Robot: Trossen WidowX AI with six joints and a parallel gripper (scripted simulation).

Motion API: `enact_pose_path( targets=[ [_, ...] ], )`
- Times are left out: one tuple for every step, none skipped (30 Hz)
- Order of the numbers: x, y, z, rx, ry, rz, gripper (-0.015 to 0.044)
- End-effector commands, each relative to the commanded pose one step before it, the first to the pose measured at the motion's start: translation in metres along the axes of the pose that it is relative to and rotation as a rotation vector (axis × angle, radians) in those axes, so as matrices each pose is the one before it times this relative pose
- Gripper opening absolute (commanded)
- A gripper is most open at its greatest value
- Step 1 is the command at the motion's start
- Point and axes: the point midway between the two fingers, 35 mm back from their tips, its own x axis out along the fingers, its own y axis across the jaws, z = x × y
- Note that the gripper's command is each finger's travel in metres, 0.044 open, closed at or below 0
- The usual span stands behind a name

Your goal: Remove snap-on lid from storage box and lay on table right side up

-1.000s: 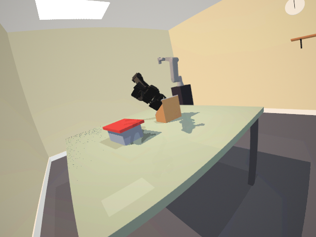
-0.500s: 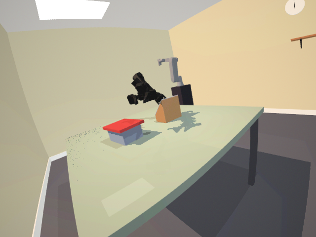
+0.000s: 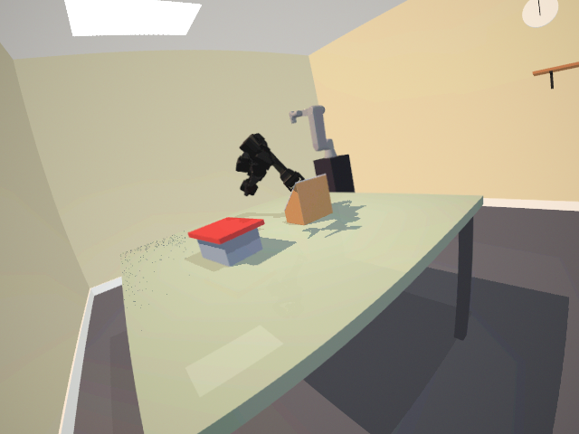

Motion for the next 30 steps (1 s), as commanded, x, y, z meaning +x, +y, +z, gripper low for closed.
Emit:
enact_pose_path(
  targets=[
    [-0.04516,-0.06168,-0.00372,0.7317,-0.10645,-0.24927,0.0235],
    [-0.00274,-0.00366,0.0043,0.0675,-0.01735,-0.01158,0.0235],
    [-0.002,-0.00256,0.00343,0.0507,-0.0136,-0.00777,0.0235],
    [-0.00199,-0.00245,0.00363,0.0514,-0.01424,-0.00704,0.0235],
    [-0.00195,-0.00229,0.00378,0.0515,-0.01467,-0.00618,0.0235],
    [-0.00191,-0.00212,0.00392,0.0515,-0.01502,-0.00528,0.0235],
    [-0.00117,-0.00122,0.00256,0.0325,-0.00965,-0.00286,0.0235],
    [-0.00029,-0.00028,0.00065,0.0081,-0.00241,-0.00065,0.0235],
    [0.0,0.0,0.0,0.0,0.0,0.0,0.0235],
    [0.0,0.0,0.0,0.0,0.0,0.0,0.0235],
    [0.0,0.0,0.0,0.0,0.0,0.0,0.0235],
    [0.0,0.0,0.0,0.0,0.0,0.0,0.0235],
    [0.0,0.0,0.0,0.0,0.0,0.0,0.0235],
    [0.0,0.0,0.0,0.0,0.0,0.0,0.0235],
    [0.0,0.0,0.0,0.0,0.0,0.0,0.0235],
    [0.0,0.0,0.0,0.0,0.0,0.0,0.0235],
    [0.0,0.0,0.0,0.0,0.0,0.0,0.0235],
    [0.0,0.0,0.0,0.0,0.0,0.0,0.0235],
    [0.0,0.0,0.0,0.0,0.0,0.0,0.0235],
    [0.0,0.0,0.0,0.0,0.0,0.0,0.0235],
    [0.0,0.0,0.0,0.0,0.0,0.0,0.0235],
    [0.0,0.0,0.0,0.0,0.0,0.0,0.0235],
    [0.0,0.0,0.0,0.0,0.0,0.0,0.0235],
    [0.0,0.0,0.0,0.0,0.0,0.0,0.0235],
    [0.00024,0.00232,-0.00086,-0.0075,0.00523,0.00442,0.0235],
    [0.00025,0.00233,-0.00084,-0.0075,0.00517,0.00452,0.0235],
    [-0.00026,-0.00233,0.00083,0.0075,-0.00523,-0.00442,0.0235],
    [-0.00025,-0.00232,0.00085,0.0074,-0.00529,-0.00433,0.0235],
    [0.00171,-0.00156,-0.00021,0.0001,0.00023,-0.0003,0.0235],
    [0.00498,-0.00475,-0.0005,0.0002,0.00056,-0.00073,0.0235]
  ],
)
